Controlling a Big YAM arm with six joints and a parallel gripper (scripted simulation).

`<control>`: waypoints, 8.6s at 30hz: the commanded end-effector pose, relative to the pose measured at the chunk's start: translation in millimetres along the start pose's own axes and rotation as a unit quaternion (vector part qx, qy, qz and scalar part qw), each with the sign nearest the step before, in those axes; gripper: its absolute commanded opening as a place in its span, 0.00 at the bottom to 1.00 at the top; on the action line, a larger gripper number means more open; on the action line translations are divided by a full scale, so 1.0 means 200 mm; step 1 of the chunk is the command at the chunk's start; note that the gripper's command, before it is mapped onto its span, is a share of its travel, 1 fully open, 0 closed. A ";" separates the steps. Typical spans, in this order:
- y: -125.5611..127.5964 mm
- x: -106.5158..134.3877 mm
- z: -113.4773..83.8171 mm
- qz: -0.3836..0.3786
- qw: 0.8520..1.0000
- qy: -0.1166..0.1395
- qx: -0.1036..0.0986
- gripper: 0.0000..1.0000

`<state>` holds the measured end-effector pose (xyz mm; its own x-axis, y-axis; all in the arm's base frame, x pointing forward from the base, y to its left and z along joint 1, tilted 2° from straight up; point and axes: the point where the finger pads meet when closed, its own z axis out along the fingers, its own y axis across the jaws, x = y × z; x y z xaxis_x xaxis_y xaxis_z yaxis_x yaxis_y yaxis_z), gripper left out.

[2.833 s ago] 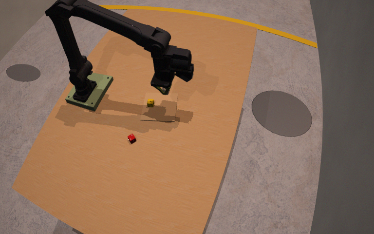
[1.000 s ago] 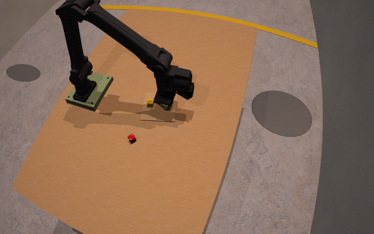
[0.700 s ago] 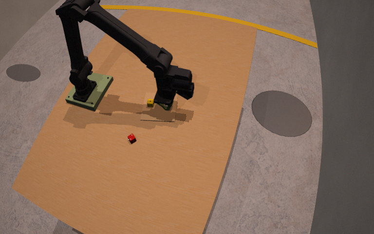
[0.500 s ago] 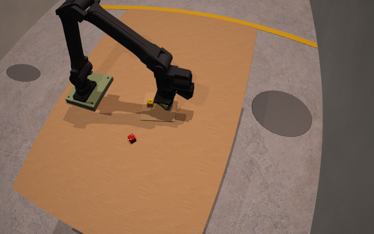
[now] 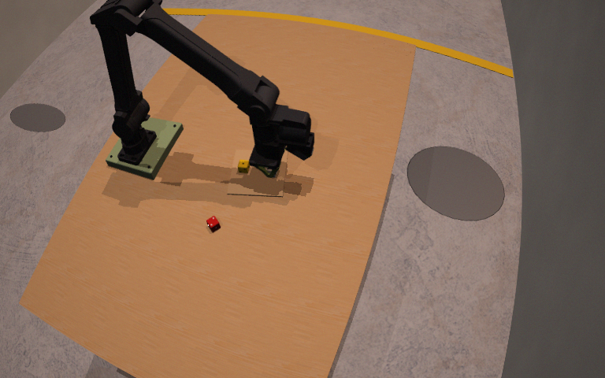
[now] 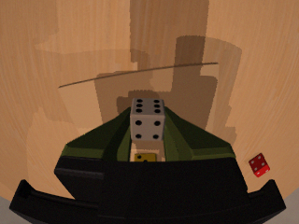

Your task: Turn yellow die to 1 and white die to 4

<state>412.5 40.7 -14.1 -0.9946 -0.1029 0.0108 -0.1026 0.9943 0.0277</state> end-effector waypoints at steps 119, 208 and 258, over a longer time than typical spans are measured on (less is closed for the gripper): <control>0.04 -0.13 -0.21 -0.004 0.999 -0.036 0.001 0.39; -0.01 -0.09 -1.07 -0.002 0.999 -0.040 0.002 1.00; -0.01 -0.09 -1.07 -0.002 0.999 -0.040 0.002 1.00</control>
<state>411.8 41.7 163.6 -0.9940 -0.1079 0.0187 -0.1073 0.9938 0.0279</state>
